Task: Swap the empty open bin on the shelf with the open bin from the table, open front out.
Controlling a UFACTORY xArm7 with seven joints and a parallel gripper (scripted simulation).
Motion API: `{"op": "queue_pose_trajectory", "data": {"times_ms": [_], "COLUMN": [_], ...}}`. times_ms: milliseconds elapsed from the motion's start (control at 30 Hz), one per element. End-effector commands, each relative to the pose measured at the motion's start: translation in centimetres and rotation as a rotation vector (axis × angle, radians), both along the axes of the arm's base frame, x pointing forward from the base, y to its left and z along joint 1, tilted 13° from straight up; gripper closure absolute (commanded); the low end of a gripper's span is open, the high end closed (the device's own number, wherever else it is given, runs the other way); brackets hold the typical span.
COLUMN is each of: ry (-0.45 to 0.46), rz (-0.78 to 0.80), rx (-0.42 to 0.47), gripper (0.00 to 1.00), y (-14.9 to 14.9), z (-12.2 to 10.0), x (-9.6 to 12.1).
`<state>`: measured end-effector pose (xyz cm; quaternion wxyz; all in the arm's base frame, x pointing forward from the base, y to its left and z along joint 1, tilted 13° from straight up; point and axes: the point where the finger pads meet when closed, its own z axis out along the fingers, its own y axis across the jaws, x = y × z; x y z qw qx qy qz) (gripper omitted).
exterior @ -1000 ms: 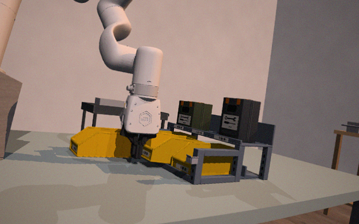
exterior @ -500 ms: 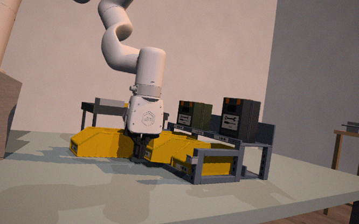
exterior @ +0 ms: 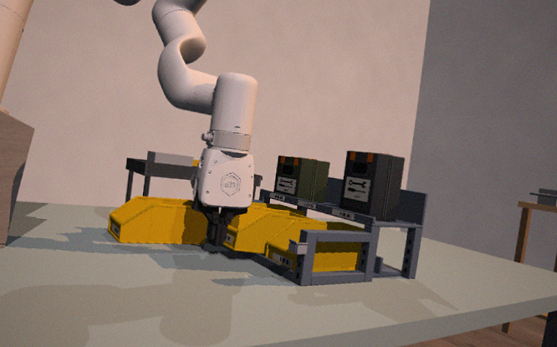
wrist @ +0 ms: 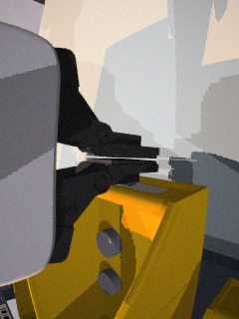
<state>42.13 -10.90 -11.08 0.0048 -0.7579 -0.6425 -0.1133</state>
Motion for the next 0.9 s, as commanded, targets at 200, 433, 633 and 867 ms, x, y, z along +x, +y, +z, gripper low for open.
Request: {"op": "queue_pose_trajectory", "data": {"times_ms": [200, 433, 633, 867], "ry": [-0.003, -0.003, -0.003, -0.003], "rz": [-0.001, -0.001, -0.001, -0.001], "rx": [-0.001, -0.001, -0.001, -0.001], "gripper": [1.00, 1.00, 1.00, 1.00], "y": [-0.2, -0.3, -0.4, -0.6], "z": [0.2, 0.3, 0.4, 0.5], "x": [0.5, 1.1, 1.9, 2.6]}}
